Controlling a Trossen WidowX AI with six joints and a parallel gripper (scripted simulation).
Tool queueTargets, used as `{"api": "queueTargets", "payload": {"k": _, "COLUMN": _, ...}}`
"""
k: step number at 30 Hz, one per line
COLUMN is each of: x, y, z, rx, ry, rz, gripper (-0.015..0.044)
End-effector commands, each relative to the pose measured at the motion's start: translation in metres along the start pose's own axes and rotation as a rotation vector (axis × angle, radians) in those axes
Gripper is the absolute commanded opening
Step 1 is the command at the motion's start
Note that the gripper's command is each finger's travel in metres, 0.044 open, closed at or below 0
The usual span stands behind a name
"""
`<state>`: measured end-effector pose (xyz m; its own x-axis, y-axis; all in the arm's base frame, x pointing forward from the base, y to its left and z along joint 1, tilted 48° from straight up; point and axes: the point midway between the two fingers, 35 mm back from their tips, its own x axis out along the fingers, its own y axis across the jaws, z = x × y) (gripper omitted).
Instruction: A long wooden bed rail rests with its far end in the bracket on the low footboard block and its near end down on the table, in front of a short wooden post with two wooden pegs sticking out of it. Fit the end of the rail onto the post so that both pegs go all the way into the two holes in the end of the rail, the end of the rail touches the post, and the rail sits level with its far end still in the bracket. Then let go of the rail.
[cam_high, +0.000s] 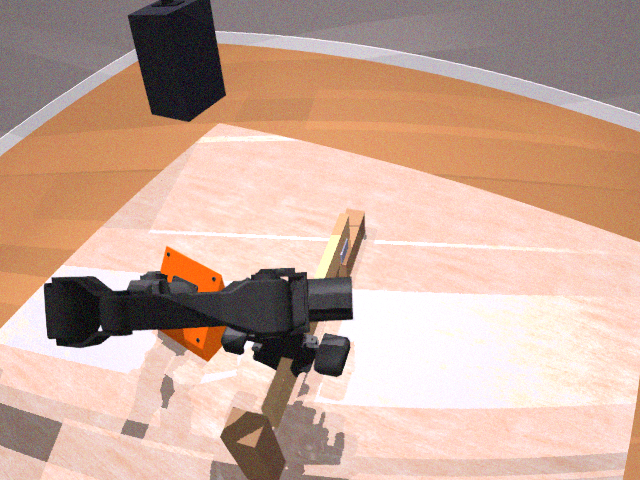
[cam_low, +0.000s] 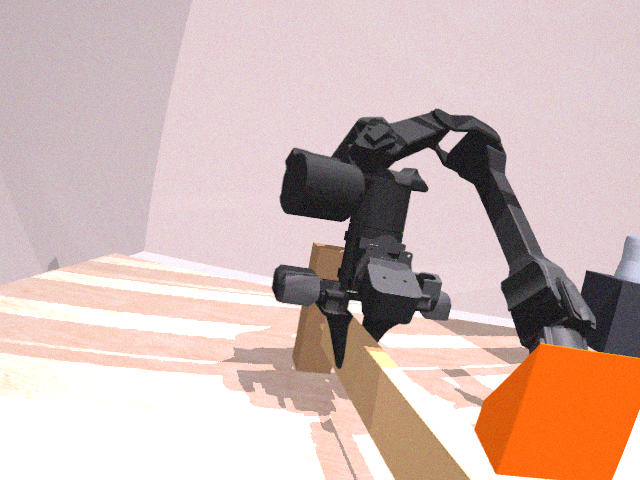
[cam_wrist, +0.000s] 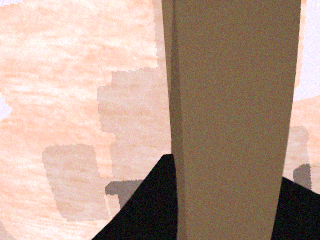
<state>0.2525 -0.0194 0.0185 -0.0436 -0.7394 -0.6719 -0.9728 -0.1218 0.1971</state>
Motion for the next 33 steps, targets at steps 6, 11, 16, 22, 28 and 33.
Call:
{"api": "queueTargets", "payload": {"k": 6, "x": -0.0015, "y": -0.0002, "z": -0.0039, "rx": -0.001, "ry": 0.001, "rz": -0.004, "gripper": 0.0}}
{"api": "queueTargets", "payload": {"k": 11, "x": -0.0014, "y": -0.0002, "z": -0.0055, "rx": -0.001, "ry": 0.001, "rz": -0.004, "gripper": 0.0}}
{"api": "queueTargets", "payload": {"k": 16, "x": -0.0013, "y": -0.0002, "z": -0.007, "rx": -0.001, "ry": 0.001, "rz": -0.004, "gripper": 0.0}}
{"api": "queueTargets", "payload": {"k": 22, "x": -0.0012, "y": -0.0002, "z": -0.0088, "rx": -0.001, "ry": 0.001, "rz": -0.004, "gripper": 0.0}}
{"api": "queueTargets", "payload": {"k": 28, "x": -0.0012, "y": -0.0002, "z": -0.0107, "rx": -0.001, "ry": 0.001, "rz": -0.003, "gripper": 0.0}}
{"api": "queueTargets", "payload": {"k": 33, "x": -0.0013, "y": -0.0002, "z": -0.0122, "rx": -0.001, "ry": 0.001, "rz": -0.003, "gripper": 0.0}}
